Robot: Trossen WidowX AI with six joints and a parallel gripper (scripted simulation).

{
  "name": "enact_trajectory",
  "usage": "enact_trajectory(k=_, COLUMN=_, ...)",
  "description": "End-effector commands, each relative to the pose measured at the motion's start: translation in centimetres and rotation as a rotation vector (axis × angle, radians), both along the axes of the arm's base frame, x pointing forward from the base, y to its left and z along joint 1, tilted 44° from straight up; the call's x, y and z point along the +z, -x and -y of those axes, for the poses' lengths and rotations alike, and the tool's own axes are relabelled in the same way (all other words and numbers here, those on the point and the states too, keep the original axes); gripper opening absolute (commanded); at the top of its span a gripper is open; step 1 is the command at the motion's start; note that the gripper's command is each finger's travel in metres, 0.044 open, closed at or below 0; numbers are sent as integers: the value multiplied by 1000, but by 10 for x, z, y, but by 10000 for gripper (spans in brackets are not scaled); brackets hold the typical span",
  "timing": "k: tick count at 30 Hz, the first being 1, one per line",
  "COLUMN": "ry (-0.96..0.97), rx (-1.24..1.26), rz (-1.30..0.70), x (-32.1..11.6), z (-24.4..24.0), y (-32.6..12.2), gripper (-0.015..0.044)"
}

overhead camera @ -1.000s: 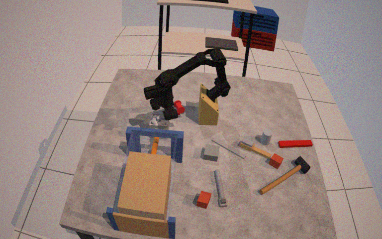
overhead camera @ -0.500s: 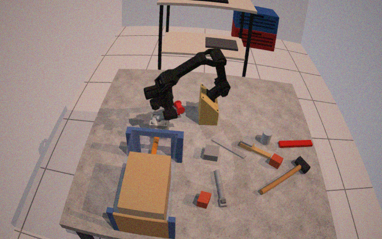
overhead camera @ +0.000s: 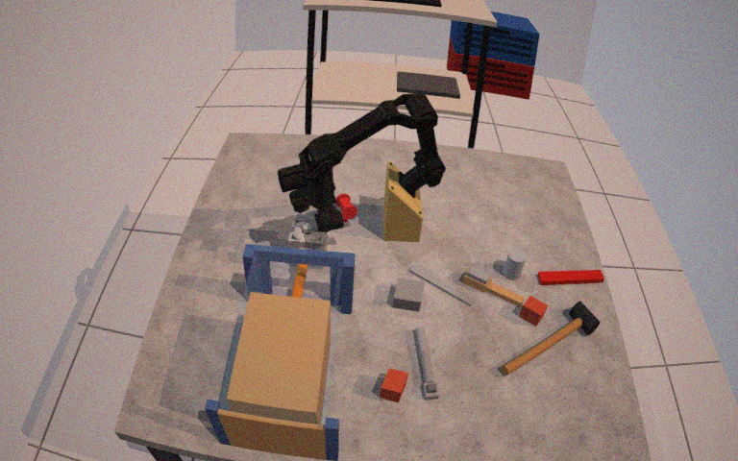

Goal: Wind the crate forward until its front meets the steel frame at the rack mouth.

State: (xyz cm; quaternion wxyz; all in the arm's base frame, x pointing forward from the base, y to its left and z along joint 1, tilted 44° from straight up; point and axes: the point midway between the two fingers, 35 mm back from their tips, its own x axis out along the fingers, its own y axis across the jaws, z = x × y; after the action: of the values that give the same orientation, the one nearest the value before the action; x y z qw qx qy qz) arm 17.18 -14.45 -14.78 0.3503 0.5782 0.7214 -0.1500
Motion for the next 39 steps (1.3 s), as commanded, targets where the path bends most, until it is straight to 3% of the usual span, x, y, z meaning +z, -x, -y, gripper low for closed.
enact_trajectory(k=1, ry=-3, rx=9, rz=4, x=-3, z=-3, y=1, gripper=0)
enact_trajectory(k=24, ry=0, rx=-55, rz=-53, x=-2, z=-4, y=-3, gripper=0)
enact_trajectory(k=39, ry=-7, rx=73, rz=62, x=-4, z=-1, y=4, gripper=0)
